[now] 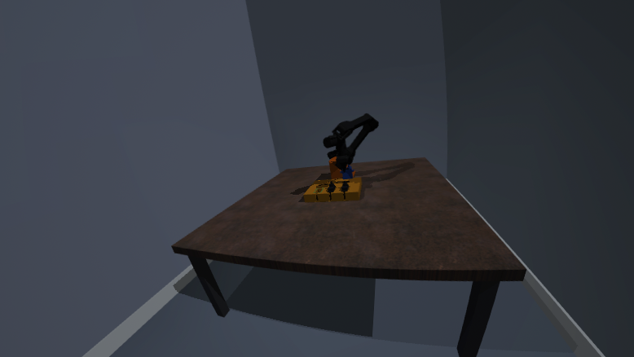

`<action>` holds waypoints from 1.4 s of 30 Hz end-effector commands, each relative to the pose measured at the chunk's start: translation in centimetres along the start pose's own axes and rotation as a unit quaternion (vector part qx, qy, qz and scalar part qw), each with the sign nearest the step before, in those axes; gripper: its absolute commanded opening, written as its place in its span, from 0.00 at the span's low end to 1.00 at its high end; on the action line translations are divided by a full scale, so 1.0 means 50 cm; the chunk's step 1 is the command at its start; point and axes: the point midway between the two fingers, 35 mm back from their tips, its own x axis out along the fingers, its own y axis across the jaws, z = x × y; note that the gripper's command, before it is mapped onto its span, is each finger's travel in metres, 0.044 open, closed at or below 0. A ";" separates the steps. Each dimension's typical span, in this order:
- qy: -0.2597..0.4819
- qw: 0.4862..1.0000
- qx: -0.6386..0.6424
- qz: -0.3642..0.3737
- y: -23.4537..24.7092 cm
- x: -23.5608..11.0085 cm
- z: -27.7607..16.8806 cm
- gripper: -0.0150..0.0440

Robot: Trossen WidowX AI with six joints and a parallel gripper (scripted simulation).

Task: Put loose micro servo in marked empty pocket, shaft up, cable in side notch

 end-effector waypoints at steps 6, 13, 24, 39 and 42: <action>-0.004 1.000 -0.004 0.007 0.002 -0.007 0.067 0.25; -0.005 1.000 -0.004 0.007 -0.006 -0.008 0.136 0.25; -0.007 1.000 -0.004 0.007 -0.019 -0.009 0.247 0.25; -0.008 0.998 -0.063 0.007 -0.023 -0.010 0.282 0.25; -0.008 0.993 -0.114 0.006 -0.023 -0.010 0.282 0.25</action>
